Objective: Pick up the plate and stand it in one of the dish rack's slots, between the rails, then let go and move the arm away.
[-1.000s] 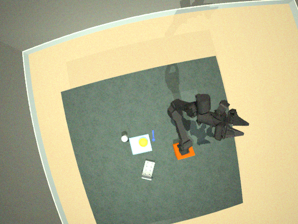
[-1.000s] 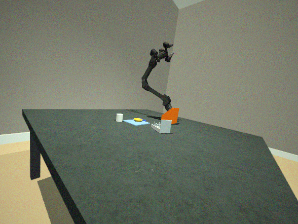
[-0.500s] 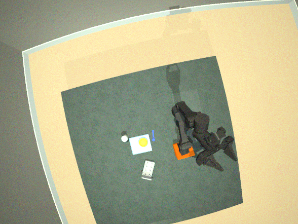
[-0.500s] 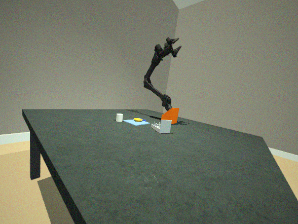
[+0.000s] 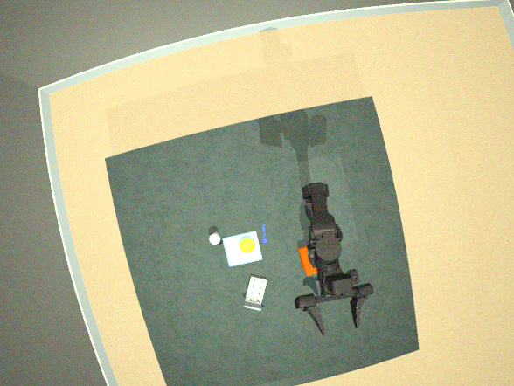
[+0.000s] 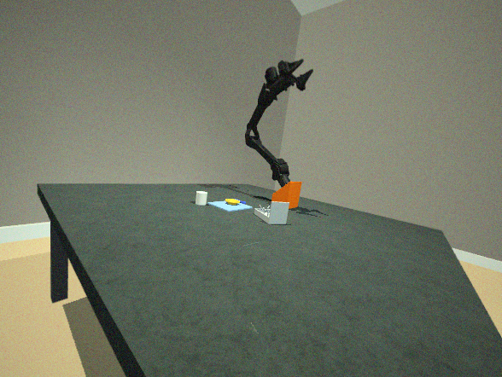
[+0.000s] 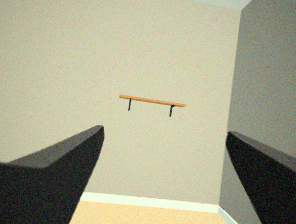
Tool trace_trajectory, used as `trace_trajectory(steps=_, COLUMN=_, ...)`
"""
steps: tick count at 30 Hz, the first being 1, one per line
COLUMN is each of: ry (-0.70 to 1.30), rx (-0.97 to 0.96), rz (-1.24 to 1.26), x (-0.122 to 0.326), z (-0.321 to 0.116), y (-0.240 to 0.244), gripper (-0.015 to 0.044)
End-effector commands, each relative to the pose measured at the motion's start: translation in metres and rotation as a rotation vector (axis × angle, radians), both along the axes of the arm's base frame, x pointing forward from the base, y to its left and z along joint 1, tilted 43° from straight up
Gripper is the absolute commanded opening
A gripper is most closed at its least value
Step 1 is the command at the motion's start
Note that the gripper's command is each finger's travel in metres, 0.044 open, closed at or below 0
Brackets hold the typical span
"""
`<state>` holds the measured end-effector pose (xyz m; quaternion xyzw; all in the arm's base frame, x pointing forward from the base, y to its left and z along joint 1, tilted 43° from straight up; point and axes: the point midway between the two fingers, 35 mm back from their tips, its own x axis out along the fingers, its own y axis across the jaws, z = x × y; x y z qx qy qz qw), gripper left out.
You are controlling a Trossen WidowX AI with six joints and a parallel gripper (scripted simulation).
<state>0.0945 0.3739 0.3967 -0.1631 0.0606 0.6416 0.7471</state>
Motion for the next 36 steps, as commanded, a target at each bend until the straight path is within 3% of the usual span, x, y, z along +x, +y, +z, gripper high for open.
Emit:
trace_trajectory(steps=1, ry=0.030, rx=-0.083, rz=-0.140, x=0.039, z=-0.030, y=-0.006, gripper=0.0400)
trace_trajectory(steps=21, ry=0.161, rx=-0.414, rz=-0.724, x=0.182, z=-0.143, y=-0.098, gripper=0.0400)
trace_trajectory(steps=36, ry=0.274, rx=-0.673, rz=-1.054, x=0.233, z=-0.215, y=-0.207, gripper=0.0400)
